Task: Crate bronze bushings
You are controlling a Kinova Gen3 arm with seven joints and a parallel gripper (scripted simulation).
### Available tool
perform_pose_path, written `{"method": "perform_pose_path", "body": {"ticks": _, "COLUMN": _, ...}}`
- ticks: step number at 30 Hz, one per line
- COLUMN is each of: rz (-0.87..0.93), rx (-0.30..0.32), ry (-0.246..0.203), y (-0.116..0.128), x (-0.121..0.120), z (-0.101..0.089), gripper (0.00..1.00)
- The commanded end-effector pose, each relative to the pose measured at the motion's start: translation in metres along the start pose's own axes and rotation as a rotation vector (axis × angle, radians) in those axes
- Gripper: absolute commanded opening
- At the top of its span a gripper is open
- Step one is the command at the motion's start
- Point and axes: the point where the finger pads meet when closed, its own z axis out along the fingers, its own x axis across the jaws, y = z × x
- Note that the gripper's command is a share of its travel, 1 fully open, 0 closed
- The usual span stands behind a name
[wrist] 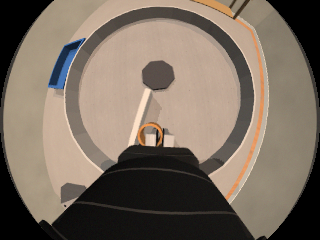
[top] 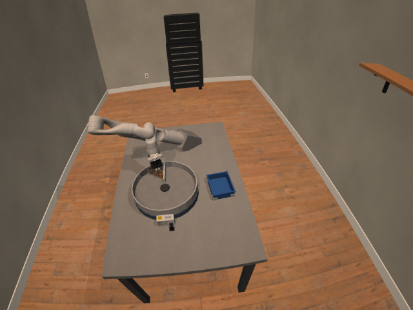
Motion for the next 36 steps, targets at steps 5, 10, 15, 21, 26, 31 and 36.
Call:
{"method": "perform_pose_path", "body": {"ticks": 5, "rz": -0.001, "rx": 0.001, "ry": -0.003, "y": -0.0003, "x": 0.0010, "z": -0.0003, "gripper": 0.00}}
{"method": "perform_pose_path", "body": {"ticks": 10, "rz": -0.003, "rx": 0.001, "ry": -0.008, "y": -0.0003, "x": 0.0028, "z": -0.0002, "gripper": 0.00}}
{"method": "perform_pose_path", "body": {"ticks": 15, "rz": -0.003, "rx": 0.001, "ry": -0.008, "y": -0.0003, "x": 0.0028, "z": -0.0002, "gripper": 0.00}}
{"method": "perform_pose_path", "body": {"ticks": 21, "rz": -0.003, "rx": 0.000, "ry": -0.007, "y": -0.0002, "x": 0.0028, "z": -0.0017, "gripper": 0.00}}
{"method": "perform_pose_path", "body": {"ticks": 26, "rz": -0.003, "rx": 0.001, "ry": -0.007, "y": -0.0002, "x": 0.0028, "z": -0.0077, "gripper": 0.00}}
{"method": "perform_pose_path", "body": {"ticks": 31, "rz": -0.003, "rx": 0.001, "ry": -0.007, "y": -0.0002, "x": 0.0028, "z": -0.0077, "gripper": 0.00}}
{"method": "perform_pose_path", "body": {"ticks": 36, "rz": -0.003, "rx": 0.001, "ry": -0.007, "y": -0.0002, "x": 0.0028, "z": -0.0077, "gripper": 0.00}}
